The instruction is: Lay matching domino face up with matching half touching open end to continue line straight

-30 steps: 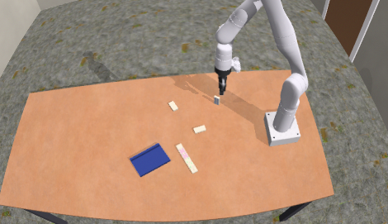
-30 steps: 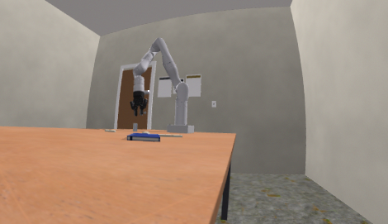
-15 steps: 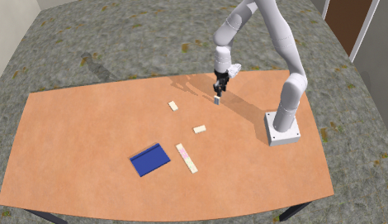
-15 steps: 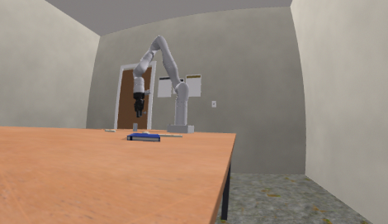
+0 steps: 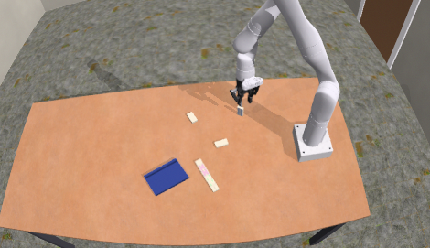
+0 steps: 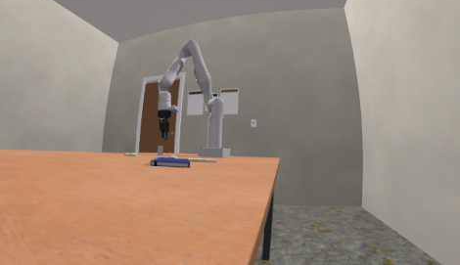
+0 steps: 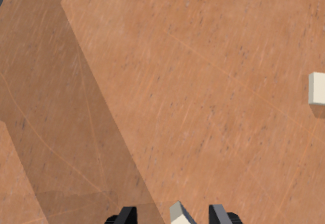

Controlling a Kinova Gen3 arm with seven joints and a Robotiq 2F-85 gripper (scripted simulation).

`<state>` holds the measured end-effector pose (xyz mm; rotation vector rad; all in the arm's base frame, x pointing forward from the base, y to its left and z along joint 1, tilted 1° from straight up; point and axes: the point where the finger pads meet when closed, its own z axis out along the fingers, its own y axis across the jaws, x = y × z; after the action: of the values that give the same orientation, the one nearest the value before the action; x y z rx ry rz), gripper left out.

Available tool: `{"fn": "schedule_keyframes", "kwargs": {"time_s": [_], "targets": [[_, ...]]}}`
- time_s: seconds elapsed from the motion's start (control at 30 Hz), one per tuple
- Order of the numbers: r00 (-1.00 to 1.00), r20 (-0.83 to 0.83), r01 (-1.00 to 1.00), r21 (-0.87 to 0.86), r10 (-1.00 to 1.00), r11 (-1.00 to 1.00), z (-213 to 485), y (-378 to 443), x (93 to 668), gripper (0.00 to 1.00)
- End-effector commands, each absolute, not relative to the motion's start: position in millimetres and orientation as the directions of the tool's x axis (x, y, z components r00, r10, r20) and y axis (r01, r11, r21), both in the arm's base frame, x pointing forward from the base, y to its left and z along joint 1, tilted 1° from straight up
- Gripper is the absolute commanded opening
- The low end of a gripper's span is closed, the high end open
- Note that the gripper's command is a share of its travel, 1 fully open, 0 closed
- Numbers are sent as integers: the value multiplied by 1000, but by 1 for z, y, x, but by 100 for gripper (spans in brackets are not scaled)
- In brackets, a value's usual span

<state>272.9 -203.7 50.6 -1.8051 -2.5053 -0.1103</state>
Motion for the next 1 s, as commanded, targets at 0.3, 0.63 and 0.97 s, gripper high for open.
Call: {"fn": "schedule_keyframes", "kwargs": {"time_s": [0.3,0.63,0.97], "targets": [[127,38,992,-24,991,-126,51,-208,279,49],[399,7,917,-19,917,-398,53,-211,284,49],[523,-6,853,-9,853,-523,54,-213,287,49]]}}
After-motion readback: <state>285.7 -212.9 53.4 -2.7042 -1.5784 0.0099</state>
